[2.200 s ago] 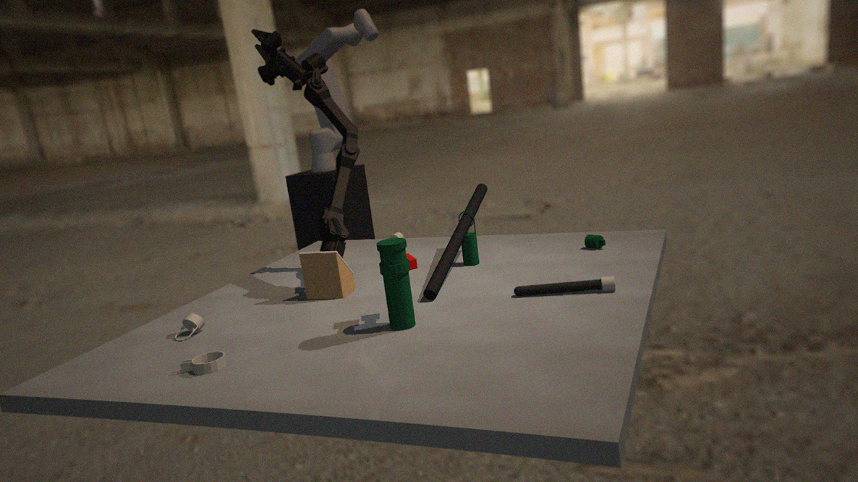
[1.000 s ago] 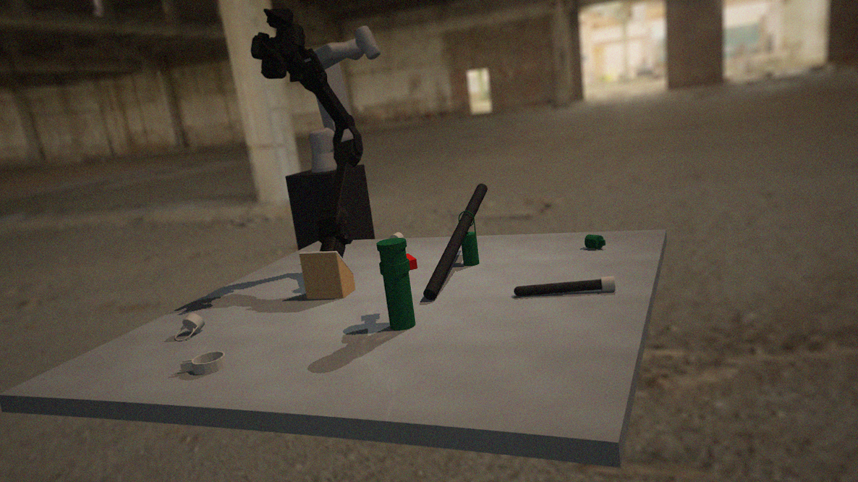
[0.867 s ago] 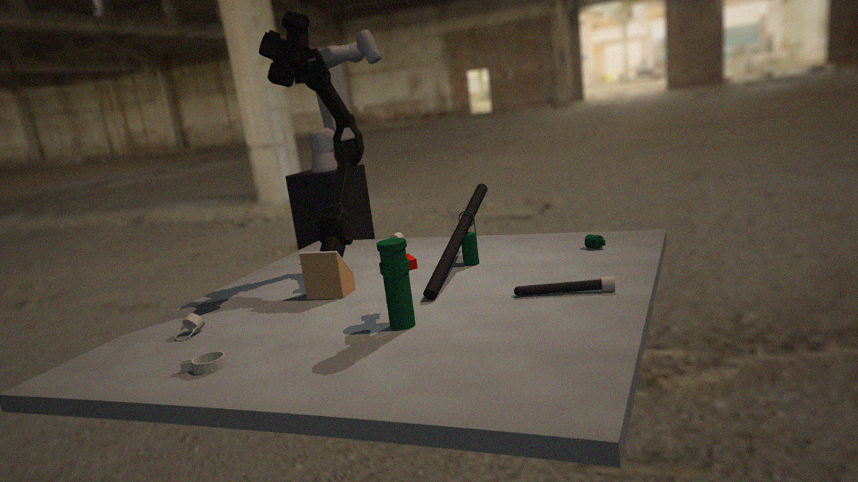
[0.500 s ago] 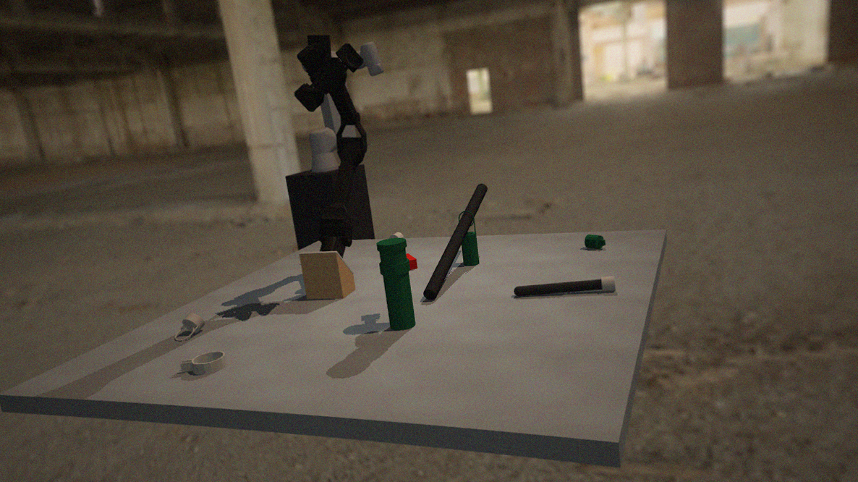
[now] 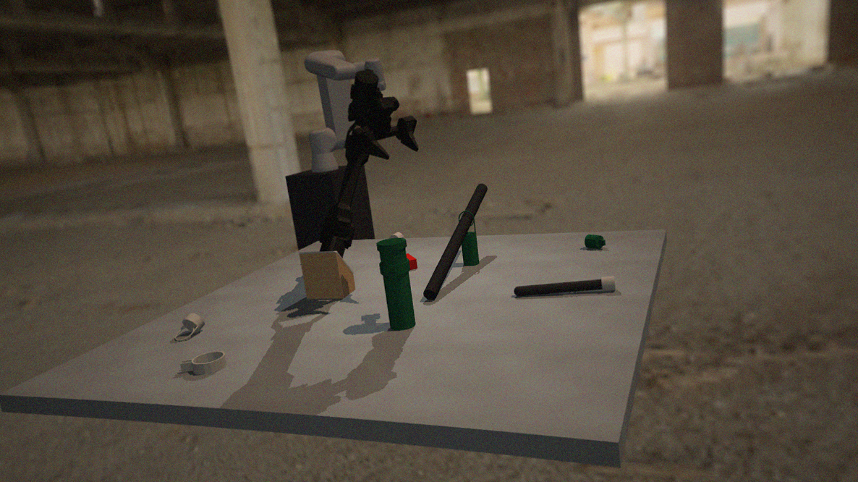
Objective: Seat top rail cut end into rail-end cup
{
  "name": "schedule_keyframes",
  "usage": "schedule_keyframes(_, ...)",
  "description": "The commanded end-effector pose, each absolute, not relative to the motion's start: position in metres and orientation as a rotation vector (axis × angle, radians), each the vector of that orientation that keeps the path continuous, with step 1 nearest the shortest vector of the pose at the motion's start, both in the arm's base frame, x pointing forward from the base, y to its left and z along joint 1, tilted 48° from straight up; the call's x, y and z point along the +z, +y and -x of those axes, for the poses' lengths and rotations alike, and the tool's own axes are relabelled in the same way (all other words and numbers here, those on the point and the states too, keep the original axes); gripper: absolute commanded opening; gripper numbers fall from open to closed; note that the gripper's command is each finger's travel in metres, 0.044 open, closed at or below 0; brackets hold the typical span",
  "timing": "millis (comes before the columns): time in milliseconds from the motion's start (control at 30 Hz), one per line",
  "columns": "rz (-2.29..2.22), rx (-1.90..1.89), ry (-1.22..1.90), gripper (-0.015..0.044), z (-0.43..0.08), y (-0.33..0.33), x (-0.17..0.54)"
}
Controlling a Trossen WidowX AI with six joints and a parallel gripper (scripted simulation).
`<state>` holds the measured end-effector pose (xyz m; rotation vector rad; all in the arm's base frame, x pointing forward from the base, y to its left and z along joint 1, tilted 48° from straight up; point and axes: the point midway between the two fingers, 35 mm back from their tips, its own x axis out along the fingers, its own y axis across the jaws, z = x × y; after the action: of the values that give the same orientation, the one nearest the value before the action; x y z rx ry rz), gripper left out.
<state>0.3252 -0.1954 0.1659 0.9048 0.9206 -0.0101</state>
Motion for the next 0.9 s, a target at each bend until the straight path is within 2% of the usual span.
schedule_keyframes(0, -0.763, 0.309, 1.018, 0.0440, -0.329, -0.123, 0.142)
schedule_keyframes(233, -0.613, 0.667, 1.050, 0.0440, -0.319, -0.047, 0.125)
schedule_keyframes(567, -0.580, 0.687, 1.038, 0.0440, -0.319, -0.049, 0.123)
schedule_keyframes(867, -0.082, 0.956, 0.821, 0.0440, -0.319, -0.090, 0.081)
